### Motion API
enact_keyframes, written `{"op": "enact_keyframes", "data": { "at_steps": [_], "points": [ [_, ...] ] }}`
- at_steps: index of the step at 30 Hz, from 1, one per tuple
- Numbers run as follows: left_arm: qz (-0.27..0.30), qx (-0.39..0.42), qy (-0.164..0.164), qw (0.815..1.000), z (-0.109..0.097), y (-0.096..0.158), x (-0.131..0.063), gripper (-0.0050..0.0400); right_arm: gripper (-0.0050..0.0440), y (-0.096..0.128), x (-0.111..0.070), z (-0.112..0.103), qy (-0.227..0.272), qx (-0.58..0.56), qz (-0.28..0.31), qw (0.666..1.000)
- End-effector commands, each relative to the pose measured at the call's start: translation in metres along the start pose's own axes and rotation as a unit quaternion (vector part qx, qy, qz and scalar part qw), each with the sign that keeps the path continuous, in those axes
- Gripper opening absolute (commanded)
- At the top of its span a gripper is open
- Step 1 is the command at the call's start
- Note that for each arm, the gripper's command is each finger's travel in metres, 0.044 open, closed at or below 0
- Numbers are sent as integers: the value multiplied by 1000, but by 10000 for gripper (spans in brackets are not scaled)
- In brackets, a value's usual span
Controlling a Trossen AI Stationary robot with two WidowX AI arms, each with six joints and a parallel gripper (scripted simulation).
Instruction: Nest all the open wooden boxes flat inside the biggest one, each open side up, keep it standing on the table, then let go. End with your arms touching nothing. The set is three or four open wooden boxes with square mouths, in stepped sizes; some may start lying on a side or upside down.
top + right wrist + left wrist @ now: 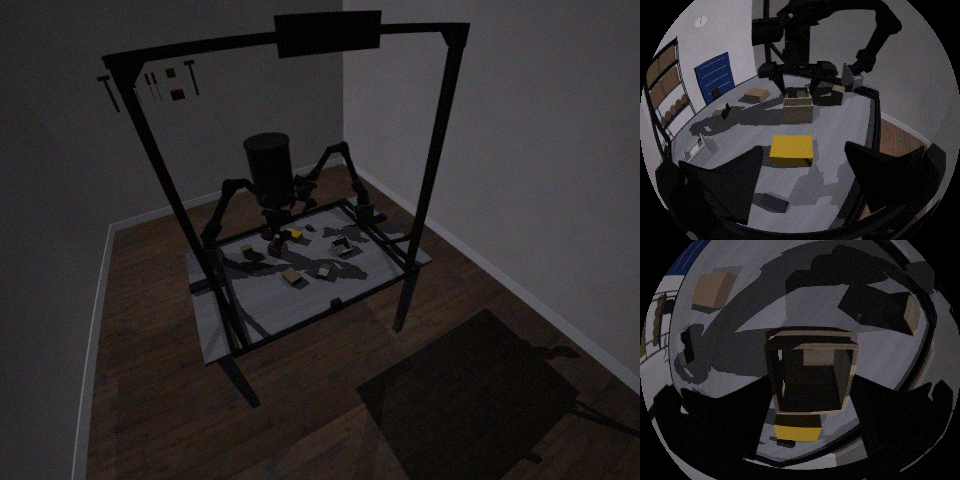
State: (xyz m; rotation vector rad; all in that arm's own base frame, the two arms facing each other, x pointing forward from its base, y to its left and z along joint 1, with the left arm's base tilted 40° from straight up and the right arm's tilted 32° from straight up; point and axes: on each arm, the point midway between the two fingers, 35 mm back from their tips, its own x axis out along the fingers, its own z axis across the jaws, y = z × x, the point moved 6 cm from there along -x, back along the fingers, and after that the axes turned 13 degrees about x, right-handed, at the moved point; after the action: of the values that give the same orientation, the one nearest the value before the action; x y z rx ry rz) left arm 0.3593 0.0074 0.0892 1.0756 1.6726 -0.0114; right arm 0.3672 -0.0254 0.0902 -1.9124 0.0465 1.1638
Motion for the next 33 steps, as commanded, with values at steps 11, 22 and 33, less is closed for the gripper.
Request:
{"op": "enact_keyframes", "data": {
  "at_steps": [11, 22, 33],
  "points": [
    [0, 4, 4, 1000, -1, -1, 4, 0, 400, 0, 0, 0, 0, -2, -2, 1000],
    [0, 4, 4, 1000, 0, 0, 4, 0, 400, 0, 0, 0, 0, -2, -2, 1000],
    [0, 4, 4, 1000, 1, 2, 4, 0, 400, 0, 0, 0, 0, -2, -2, 1000]
  ]
}}
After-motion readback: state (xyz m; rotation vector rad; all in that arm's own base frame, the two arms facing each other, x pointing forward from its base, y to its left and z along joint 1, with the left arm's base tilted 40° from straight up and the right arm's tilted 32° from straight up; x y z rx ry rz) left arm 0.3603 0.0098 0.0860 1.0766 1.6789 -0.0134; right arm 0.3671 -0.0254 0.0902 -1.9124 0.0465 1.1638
